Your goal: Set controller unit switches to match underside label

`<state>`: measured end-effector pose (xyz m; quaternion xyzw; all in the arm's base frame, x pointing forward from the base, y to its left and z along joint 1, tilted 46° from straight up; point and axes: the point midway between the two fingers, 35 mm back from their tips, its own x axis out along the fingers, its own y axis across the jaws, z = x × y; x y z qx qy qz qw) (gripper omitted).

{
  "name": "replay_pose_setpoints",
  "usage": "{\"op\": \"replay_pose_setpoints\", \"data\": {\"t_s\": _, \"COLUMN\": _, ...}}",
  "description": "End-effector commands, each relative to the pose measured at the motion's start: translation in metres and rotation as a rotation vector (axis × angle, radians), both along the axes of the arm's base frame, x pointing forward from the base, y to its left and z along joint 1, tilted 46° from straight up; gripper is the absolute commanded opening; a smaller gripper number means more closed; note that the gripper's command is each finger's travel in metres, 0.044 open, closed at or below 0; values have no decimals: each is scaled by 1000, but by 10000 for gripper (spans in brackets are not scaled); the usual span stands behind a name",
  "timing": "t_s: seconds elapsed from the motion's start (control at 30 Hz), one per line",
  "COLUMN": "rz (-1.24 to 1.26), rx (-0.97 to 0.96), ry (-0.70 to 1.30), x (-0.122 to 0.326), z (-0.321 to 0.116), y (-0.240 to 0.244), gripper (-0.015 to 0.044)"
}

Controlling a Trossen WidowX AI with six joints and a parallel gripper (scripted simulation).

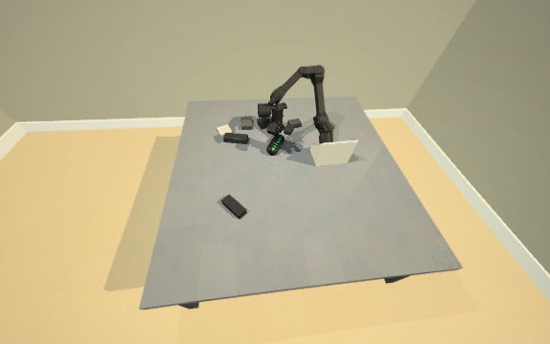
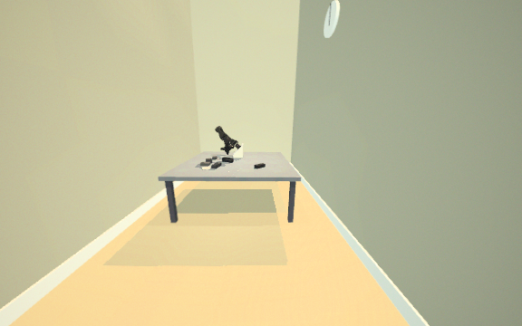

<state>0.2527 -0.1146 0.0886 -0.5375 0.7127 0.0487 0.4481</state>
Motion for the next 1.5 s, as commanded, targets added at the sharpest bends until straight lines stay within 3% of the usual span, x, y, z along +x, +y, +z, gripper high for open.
{"op": "replay_pose_setpoints", "data": {"t_s": 0.0, "rz": 2, "rx": -3, "ry": 5, "x": -1, "z": 0, "y": 0, "gripper": 0}}
{"op": "replay_pose_setpoints", "data": {"t_s": 0.33, "rz": 2, "rx": -3, "ry": 7, "x": -37, "z": -37, "y": -3, "gripper": 0}}
{"op": "replay_pose_setpoints", "data": {"t_s": 0.83, "rz": 0, "rx": 0, "ry": 9, "x": -37, "z": -38, "y": -2, "gripper": 0}}
{"op": "replay_pose_setpoints", "data": {"t_s": 1.1, "rz": 2, "rx": -4, "ry": 5, "x": -32, "z": 34, "y": -28, "gripper": 210}}
{"op": "replay_pose_setpoints", "data": {"t_s": 1.37, "rz": 2, "rx": -3, "ry": 5, "x": -32, "z": 32, "y": -32, "gripper": 420}}
{"op": "replay_pose_setpoints", "data": {"t_s": 1.47, "rz": 2, "rx": -3, "ry": 5, "x": -32, "z": 29, "y": -35, "gripper": 440}}
